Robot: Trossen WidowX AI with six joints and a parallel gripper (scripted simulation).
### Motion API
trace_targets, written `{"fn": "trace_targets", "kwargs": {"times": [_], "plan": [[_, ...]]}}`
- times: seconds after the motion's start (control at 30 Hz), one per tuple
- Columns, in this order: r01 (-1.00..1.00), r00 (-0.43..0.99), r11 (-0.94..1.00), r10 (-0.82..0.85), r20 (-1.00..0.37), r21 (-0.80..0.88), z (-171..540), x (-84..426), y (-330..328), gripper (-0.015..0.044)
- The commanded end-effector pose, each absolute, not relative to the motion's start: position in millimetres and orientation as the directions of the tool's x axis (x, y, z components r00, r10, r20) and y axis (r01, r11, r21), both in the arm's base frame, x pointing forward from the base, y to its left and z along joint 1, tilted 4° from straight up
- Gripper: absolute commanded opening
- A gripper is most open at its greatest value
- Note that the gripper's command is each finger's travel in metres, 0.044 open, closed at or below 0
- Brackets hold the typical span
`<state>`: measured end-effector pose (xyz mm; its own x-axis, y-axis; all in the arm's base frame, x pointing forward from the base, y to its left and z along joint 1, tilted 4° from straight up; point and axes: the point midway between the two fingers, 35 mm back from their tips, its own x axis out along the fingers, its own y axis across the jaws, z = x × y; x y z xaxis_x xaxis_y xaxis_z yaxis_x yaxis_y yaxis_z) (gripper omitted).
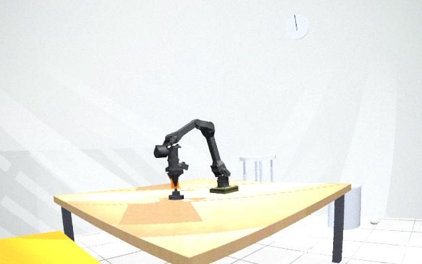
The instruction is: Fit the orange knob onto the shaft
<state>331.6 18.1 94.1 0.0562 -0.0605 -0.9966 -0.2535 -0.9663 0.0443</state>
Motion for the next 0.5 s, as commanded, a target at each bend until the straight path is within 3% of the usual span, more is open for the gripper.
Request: {"fn": "trace_targets", "kwargs": {"times": [0.0,0.47], "plan": [[-0.241,0.062,-0.97,-0.058,-0.996,0.041,93.0,333.9,18.8,0.0],[-0.241,0.062,-0.97,-0.058,-0.996,0.041,92.5,332.6,18.7,0.0]]}}
